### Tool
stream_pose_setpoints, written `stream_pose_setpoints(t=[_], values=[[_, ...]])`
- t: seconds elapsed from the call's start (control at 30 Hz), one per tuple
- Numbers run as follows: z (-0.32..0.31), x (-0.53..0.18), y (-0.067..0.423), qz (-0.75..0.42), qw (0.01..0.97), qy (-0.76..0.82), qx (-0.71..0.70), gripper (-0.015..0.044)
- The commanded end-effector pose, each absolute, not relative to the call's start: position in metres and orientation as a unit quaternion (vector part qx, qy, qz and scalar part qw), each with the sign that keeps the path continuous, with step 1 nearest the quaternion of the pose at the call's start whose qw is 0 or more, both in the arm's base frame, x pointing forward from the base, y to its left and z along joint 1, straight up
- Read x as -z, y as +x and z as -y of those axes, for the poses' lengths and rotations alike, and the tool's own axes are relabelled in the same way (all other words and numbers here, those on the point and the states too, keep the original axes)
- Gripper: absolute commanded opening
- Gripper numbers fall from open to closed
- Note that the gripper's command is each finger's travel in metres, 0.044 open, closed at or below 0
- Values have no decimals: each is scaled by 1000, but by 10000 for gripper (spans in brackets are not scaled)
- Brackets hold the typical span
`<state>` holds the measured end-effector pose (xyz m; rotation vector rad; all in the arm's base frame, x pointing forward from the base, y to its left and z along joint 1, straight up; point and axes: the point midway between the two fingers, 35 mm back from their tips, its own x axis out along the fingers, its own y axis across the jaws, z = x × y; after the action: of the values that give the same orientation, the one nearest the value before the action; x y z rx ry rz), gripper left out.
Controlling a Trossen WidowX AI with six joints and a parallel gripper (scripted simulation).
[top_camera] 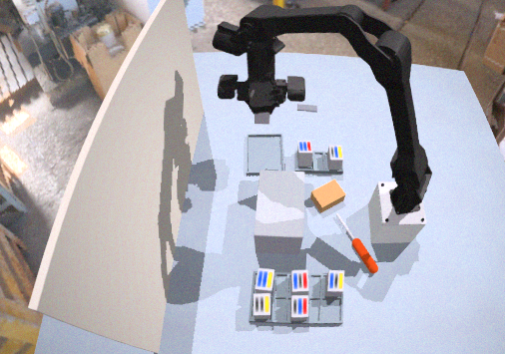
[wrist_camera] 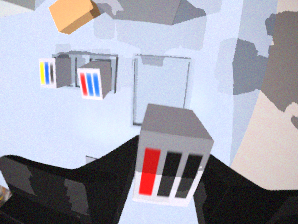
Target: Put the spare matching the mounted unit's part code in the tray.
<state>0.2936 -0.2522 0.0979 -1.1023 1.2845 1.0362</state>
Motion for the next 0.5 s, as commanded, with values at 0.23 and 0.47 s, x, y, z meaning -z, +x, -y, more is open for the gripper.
stream_pose_setpoints(t=[0.23,0.47], values=[[254,-81,295,-541,545,-464,-441,0],[255,-73,296,-541,545,-464,-441,0]])
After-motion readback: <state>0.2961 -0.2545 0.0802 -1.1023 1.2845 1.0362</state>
